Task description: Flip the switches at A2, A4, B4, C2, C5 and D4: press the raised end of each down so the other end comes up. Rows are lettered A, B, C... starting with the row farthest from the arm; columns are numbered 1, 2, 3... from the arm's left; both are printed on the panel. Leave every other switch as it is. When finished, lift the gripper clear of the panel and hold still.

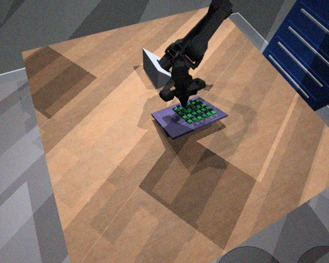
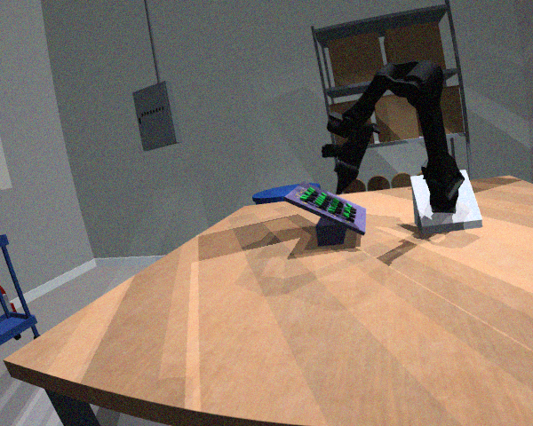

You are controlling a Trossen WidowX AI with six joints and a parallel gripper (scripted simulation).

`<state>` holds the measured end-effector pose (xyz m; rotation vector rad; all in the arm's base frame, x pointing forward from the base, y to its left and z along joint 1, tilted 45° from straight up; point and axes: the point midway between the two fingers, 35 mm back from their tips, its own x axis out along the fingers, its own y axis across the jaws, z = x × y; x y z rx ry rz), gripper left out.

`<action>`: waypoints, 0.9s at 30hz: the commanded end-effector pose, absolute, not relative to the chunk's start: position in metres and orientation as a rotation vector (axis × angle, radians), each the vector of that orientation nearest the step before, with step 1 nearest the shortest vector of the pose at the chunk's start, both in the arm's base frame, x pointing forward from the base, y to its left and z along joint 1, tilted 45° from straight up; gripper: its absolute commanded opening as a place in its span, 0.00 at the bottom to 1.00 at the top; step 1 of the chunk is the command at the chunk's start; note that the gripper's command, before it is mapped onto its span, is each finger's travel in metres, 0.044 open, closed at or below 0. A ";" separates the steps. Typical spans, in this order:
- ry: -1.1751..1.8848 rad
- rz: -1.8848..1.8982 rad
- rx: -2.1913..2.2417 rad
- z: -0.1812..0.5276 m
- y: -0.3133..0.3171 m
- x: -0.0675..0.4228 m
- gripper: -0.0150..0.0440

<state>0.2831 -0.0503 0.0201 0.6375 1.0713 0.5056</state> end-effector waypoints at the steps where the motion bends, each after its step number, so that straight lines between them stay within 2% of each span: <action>1: 1.076 0.507 0.644 0.017 -0.047 0.283 0.25; 27: 1.075 0.507 0.644 0.009 -0.038 0.289 0.25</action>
